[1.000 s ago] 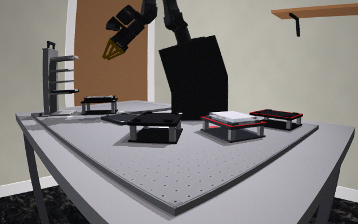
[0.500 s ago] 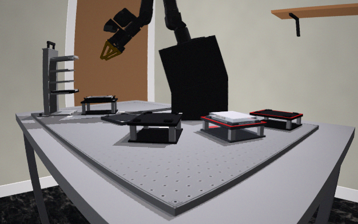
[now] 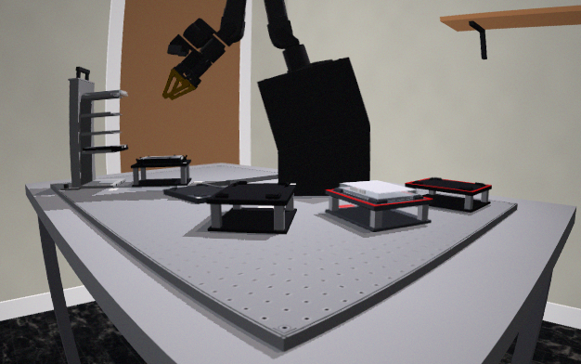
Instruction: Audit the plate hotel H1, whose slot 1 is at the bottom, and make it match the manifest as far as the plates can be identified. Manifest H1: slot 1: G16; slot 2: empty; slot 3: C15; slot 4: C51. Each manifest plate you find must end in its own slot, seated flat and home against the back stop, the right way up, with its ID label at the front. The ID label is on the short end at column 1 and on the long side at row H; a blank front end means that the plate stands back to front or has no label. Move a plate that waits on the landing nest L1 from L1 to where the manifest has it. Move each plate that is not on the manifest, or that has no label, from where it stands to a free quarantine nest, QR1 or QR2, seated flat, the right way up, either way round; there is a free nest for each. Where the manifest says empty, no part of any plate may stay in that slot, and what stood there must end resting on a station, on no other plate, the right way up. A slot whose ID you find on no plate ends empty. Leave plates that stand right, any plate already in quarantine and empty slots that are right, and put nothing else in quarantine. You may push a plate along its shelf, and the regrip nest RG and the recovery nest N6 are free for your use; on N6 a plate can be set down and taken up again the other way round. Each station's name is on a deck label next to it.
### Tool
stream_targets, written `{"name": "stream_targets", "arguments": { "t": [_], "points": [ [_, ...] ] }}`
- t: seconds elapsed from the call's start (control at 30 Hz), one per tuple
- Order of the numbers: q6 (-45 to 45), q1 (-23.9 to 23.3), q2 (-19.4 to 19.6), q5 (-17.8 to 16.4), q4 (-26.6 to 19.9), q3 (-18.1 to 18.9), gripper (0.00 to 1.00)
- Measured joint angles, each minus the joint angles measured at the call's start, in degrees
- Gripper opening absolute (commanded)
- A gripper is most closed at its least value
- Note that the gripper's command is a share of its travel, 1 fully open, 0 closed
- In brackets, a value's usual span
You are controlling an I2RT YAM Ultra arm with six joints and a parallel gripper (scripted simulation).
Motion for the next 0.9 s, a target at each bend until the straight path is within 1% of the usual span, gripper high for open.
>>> {"name": "stream_targets", "arguments": {
  "t": [0.17,0.37,0.43,0.5,0.6,0.67,0.77,0.9],
  "points": [
    [-1.6,-2.51,0.55,-2.84,-0.5,0.96,1.0],
    [-3.78,-7.32,1.97,-6.67,-1.62,2.95,1.0],
    [-4.35,-8.41,2.91,-7.48,-1.05,3.54,1.0],
    [-4.7,-8.55,4.76,-8.07,0.44,3.65,1.0],
    [-5.01,-8.5,8.55,-8.66,2.54,3.65,1.0],
    [-5.11,-8.48,9.81,-8.81,3.15,3.61,1.0],
    [-5.18,-8.37,12.37,-8.98,6.19,3.65,1.0],
    [-5.18,-8.26,17.49,-9.03,10.36,3.85,1.0]
  ]
}}
